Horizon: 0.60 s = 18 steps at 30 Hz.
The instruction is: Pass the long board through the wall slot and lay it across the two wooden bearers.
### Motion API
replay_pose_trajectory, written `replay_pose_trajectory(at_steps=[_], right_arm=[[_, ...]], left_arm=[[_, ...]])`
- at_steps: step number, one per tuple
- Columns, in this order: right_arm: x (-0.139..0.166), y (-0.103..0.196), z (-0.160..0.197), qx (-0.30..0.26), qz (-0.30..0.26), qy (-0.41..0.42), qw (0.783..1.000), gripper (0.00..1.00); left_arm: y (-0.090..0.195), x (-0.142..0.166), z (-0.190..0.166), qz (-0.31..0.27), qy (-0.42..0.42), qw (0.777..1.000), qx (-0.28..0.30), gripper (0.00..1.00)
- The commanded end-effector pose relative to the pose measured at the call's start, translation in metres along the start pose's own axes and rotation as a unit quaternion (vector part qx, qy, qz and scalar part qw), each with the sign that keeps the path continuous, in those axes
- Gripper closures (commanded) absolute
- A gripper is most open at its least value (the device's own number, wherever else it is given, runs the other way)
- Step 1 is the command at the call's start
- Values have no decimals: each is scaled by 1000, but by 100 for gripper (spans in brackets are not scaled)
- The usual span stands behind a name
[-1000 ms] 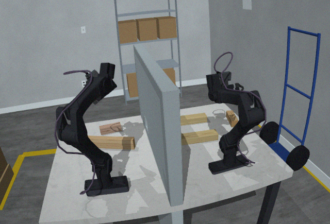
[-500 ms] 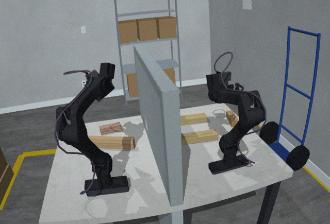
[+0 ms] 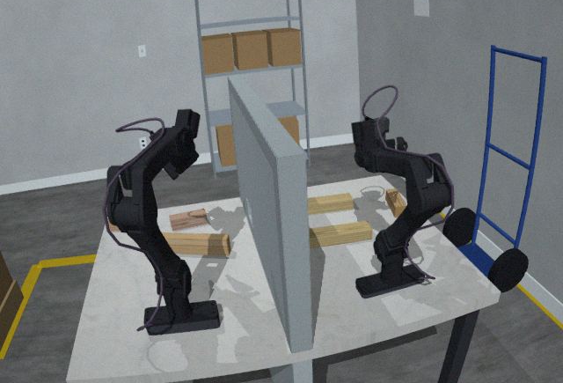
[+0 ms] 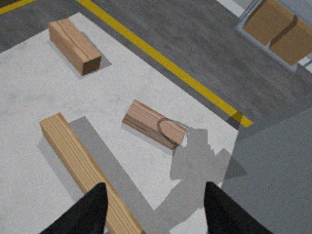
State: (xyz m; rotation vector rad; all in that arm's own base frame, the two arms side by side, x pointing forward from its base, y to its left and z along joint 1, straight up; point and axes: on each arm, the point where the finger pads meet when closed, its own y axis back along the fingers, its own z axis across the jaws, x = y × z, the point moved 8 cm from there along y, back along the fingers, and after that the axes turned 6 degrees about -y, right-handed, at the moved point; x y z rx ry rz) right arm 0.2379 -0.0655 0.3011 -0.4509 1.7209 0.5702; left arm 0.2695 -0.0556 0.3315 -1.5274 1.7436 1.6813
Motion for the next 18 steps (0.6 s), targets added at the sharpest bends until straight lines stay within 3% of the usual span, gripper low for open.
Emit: replay_pose_trajectory(at_steps=[1,6,7,9,10,14,15,16,18], right_arm=[[-38,-7,17,-96,-28,-65,993,0],[-68,-2,41,-235,-47,-91,967,0],[-50,-4,40,-218,-8,-57,974,0],[-50,-4,40,-218,-8,-57,974,0],[-72,-2,40,-228,-50,-93,968,0],[-97,8,52,-321,-74,-108,938,0],[-83,0,51,-288,-47,-93,952,0],[-95,3,49,-289,-70,-109,948,0],[-102,6,53,-316,-76,-113,939,0]], left_arm=[[-24,7,-4,85,27,996,-27,50],[-72,26,-4,200,90,972,-89,50],[-64,15,-6,178,90,977,-74,50],[-64,15,-6,178,90,977,-74,50],[-80,23,-3,195,88,972,-97,50],[-118,46,6,280,135,937,-157,50],[-98,24,-2,237,128,956,-121,50],[-118,38,5,255,120,948,-150,50],[-128,45,9,279,137,936,-167,50]])
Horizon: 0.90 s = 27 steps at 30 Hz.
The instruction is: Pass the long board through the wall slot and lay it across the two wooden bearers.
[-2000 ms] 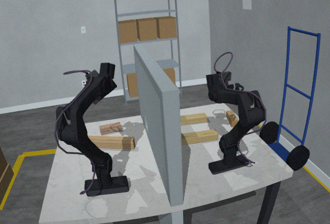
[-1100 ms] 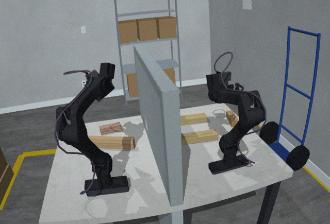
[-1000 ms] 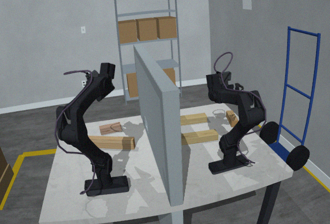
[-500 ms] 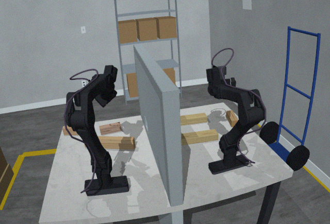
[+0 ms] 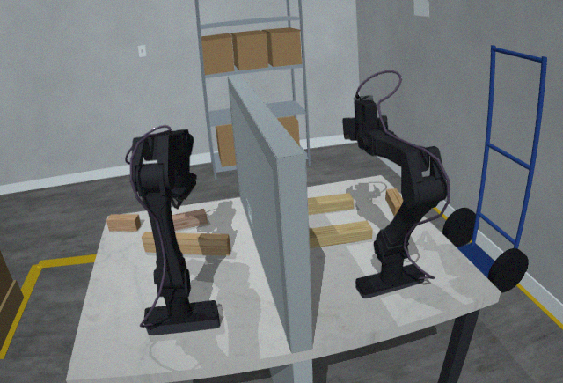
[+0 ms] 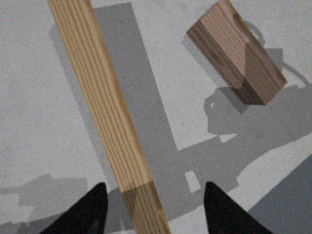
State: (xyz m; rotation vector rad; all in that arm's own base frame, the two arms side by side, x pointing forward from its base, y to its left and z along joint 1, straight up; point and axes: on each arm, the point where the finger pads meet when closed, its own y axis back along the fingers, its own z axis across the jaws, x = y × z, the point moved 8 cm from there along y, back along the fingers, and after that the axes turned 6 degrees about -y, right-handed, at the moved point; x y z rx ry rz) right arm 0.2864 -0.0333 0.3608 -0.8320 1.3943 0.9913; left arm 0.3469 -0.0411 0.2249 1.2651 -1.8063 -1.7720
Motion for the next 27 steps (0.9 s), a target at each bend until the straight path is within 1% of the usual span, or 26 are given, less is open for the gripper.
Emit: replay_pose_trajectory(at_steps=[1,2,6,8,9,12,14,16,18,19,20,21,22,23,25,26,27], right_arm=[[-34,-7,11,-67,-45,-35,996,0],[-36,-7,13,-79,-47,-36,995,0],[-56,-2,32,-176,-62,-42,981,0],[-56,-2,32,-176,-62,-42,981,0],[-57,-1,35,-194,-59,-42,978,0],[-61,-2,39,-215,-54,-41,974,0],[-68,0,40,-221,-67,-42,972,0],[-70,0,39,-218,-70,-42,973,0],[-78,15,35,-210,-83,-45,973,0],[-85,17,36,-209,-97,-48,972,0],[-86,18,38,-205,-100,-49,972,0],[-83,14,38,-203,-95,-47,974,0],[-78,8,35,-194,-88,-43,976,0],[-81,15,39,-204,-95,-37,974,0],[-81,15,39,-204,-95,-37,974,0],[-73,9,32,-191,-74,-35,978,0],[-84,13,29,-186,-93,-36,978,0]], left_arm=[[-6,-3,-1,50,34,998,-20,50],[-12,-3,-1,60,41,997,-27,50],[-46,-3,3,136,106,982,-77,50],[-46,-3,3,136,106,982,-77,50],[-46,-5,2,146,120,979,-77,50],[-62,-8,3,165,139,972,-95,50],[-70,-10,5,171,147,968,-106,50],[-73,-12,6,169,149,968,-108,50],[-60,-13,3,153,138,974,-94,50],[-61,-17,3,141,128,977,-95,50],[-82,-8,3,154,121,974,-118,50],[-75,-10,6,151,125,974,-115,50],[-75,-11,8,151,129,973,-117,50],[-77,-2,14,158,128,971,-129,50],[-77,-2,14,158,128,971,-129,50],[-77,-2,14,158,128,971,-129,50],[-78,-2,13,157,128,971,-128,50]])
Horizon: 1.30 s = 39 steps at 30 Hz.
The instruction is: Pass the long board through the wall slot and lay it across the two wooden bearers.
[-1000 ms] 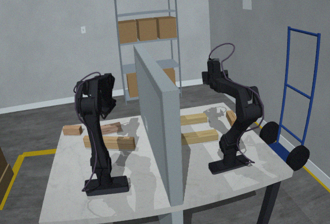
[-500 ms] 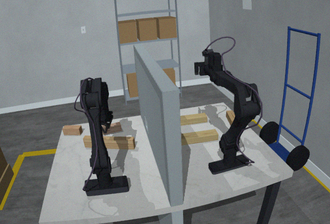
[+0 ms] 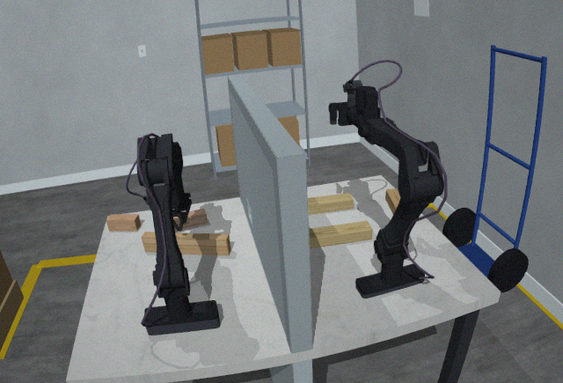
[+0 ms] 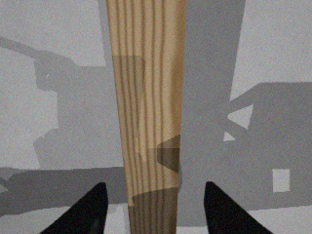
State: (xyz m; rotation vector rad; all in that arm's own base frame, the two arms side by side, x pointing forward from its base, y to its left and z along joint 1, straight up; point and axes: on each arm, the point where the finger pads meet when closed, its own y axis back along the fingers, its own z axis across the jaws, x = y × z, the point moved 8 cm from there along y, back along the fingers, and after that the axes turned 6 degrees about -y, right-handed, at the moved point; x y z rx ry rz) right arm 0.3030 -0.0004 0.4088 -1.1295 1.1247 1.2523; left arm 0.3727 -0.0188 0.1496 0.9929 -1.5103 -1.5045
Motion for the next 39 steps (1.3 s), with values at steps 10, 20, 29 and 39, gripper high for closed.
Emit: replay_pose_trajectory(at_steps=[10,20,29,39], right_arm=[[-25,15,9,-12,-22,8,1000,0],[-7,12,-3,11,-5,9,1000,0],[-24,12,0,7,-32,8,999,0],[-24,12,0,7,-32,8,999,0]], left_arm=[[20,-7,-1,-22,12,999,30,50],[15,-1,0,-20,4,999,28,50],[-8,-3,-2,-16,7,1000,19,50],[-12,-2,-5,-21,3,999,34,50]])
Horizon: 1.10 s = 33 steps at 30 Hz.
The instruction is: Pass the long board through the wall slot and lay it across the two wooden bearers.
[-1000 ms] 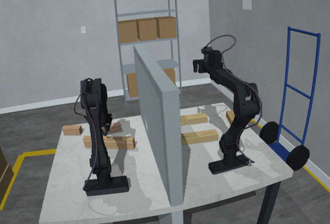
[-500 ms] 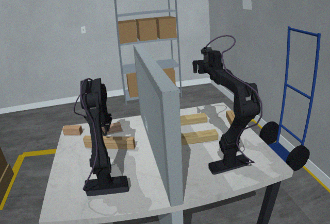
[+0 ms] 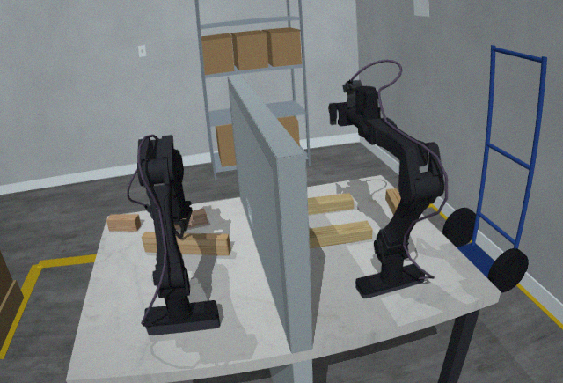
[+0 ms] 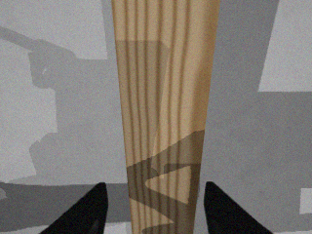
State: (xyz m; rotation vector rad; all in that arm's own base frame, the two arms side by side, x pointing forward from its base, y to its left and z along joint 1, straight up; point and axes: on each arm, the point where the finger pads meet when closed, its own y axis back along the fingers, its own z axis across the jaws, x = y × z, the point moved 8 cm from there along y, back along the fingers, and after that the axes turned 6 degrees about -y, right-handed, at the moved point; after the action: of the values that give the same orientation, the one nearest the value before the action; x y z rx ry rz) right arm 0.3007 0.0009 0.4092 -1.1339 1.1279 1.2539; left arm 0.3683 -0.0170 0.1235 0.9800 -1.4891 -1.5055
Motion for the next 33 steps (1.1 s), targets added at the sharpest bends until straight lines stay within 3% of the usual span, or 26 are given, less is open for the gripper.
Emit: replay_pose_trajectory(at_steps=[1,2,4,10,12,17,19,20,22,23,33], right_arm=[[-23,9,-2,8,-33,6,999,0],[-23,9,-2,8,-33,6,999,0],[-23,9,-2,8,-33,6,999,0],[-23,9,-2,8,-33,6,999,0],[-23,9,-2,8,-33,6,999,0],[-23,9,-2,8,-33,6,999,0],[-23,9,-2,8,-33,6,999,0],[-23,9,-2,8,-33,6,999,0],[-23,9,-2,8,-33,6,999,0],[-23,9,-2,8,-33,6,999,0],[-23,9,-2,8,-33,6,999,0]], left_arm=[[6,-1,-10,-21,-2,999,35,50],[-10,1,-8,-14,-4,1000,16,50],[-15,-1,-6,-10,0,1000,11,50],[6,-1,-11,-21,-1,999,44,50],[-27,2,-8,-4,-3,1000,12,50],[-14,-2,-11,-14,2,999,41,50],[-38,1,-8,-3,1,1000,14,50],[-14,-1,-12,-11,1,999,36,50],[-3,-3,-19,-19,0,998,59,50],[-4,-3,-19,-19,0,998,57,100],[-7,-3,-16,-18,-1,998,52,100]])
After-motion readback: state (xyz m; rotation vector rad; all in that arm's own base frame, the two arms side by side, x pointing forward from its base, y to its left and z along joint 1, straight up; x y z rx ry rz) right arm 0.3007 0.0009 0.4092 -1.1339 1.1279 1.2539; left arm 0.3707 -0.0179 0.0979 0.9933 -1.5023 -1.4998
